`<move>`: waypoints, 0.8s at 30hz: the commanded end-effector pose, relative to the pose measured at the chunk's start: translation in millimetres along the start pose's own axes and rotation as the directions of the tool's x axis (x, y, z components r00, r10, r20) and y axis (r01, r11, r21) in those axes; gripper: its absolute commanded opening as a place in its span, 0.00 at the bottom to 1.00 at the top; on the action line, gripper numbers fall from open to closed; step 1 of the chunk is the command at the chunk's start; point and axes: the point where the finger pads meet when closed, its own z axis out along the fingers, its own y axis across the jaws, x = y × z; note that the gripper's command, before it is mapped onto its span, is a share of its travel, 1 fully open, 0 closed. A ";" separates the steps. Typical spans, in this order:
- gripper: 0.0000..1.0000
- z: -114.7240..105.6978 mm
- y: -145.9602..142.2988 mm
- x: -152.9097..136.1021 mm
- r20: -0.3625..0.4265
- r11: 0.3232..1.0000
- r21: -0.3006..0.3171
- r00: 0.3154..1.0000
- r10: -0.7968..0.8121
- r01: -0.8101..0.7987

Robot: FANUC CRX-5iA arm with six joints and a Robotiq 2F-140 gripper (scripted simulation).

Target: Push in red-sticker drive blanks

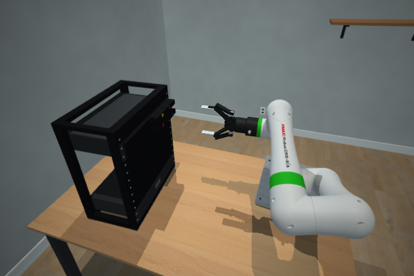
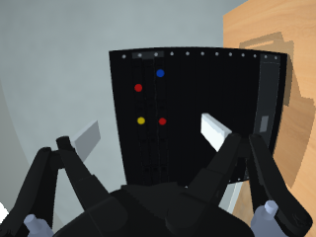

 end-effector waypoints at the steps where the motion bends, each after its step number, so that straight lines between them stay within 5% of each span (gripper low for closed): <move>1: 1.00 0.0 -0.2 0.0 0.000 1.000 0.000 1.000 0.000 0.000; 24: 1.00 5.1 -0.7 -2.2 0.000 1.000 0.000 1.000 0.000 0.000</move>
